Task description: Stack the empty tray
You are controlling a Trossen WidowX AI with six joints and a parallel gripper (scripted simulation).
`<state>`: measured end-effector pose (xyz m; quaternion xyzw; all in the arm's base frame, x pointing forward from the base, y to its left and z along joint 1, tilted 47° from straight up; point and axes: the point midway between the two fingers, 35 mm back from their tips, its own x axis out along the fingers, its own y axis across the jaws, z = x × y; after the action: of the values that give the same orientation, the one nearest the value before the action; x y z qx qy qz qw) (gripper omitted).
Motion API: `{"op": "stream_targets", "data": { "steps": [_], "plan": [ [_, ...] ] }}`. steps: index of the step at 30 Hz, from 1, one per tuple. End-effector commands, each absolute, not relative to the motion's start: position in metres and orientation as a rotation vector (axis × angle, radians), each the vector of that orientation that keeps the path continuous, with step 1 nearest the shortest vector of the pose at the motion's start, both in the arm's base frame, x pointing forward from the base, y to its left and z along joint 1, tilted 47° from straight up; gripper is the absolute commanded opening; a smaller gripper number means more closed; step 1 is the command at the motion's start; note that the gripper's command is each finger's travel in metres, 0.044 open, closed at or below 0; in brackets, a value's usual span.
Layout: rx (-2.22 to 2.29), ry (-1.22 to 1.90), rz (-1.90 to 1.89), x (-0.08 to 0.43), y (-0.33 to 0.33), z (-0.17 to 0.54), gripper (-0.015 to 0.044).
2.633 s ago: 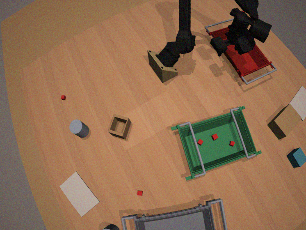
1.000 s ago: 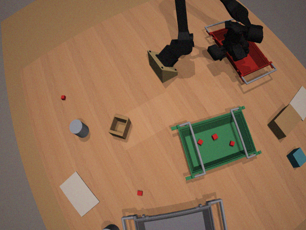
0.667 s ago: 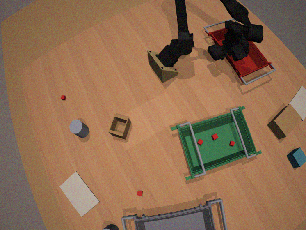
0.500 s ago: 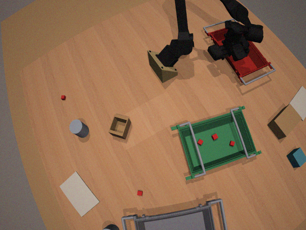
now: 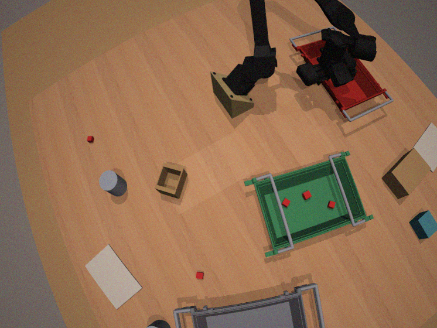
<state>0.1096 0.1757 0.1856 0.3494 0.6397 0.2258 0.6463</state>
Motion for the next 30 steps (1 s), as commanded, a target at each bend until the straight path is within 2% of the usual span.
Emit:
{"op": "stream_targets", "data": {
  "steps": [1,30],
  "plan": [
    [0.783,1.457,0.501,0.111,0.17,0.188,0.0],
    [0.789,1.46,0.5,0.104,0.119,0.236,0.0]
  ]
}}
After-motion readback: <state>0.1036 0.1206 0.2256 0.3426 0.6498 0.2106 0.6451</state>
